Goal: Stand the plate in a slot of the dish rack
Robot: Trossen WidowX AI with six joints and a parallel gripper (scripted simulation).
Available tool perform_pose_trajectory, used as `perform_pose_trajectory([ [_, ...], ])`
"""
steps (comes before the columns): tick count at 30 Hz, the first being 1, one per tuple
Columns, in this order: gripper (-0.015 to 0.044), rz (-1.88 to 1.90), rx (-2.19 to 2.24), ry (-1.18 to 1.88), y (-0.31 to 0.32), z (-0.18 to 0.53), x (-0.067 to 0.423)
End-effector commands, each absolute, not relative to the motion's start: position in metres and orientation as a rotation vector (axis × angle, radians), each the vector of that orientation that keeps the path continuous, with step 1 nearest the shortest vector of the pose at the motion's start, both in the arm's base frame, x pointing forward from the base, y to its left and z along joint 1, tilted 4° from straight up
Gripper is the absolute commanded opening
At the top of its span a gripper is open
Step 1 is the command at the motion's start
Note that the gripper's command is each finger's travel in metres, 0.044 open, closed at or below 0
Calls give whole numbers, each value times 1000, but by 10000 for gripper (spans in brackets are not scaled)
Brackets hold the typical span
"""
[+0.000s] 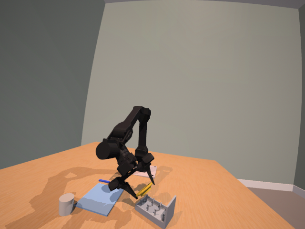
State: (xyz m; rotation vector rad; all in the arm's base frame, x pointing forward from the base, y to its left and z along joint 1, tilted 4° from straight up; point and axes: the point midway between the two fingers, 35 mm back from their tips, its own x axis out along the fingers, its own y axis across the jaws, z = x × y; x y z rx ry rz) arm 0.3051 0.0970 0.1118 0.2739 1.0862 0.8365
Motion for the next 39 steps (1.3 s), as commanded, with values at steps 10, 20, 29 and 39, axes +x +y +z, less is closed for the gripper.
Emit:
perform_pose_trajectory([
  [10,0,1047,196,745,87,103,300],
  [20,0,1119,107,504,74,97,289],
  [29,0,1175,8,227,67,101,275],
  [39,0,1189,-74,16,62,105,261],
])
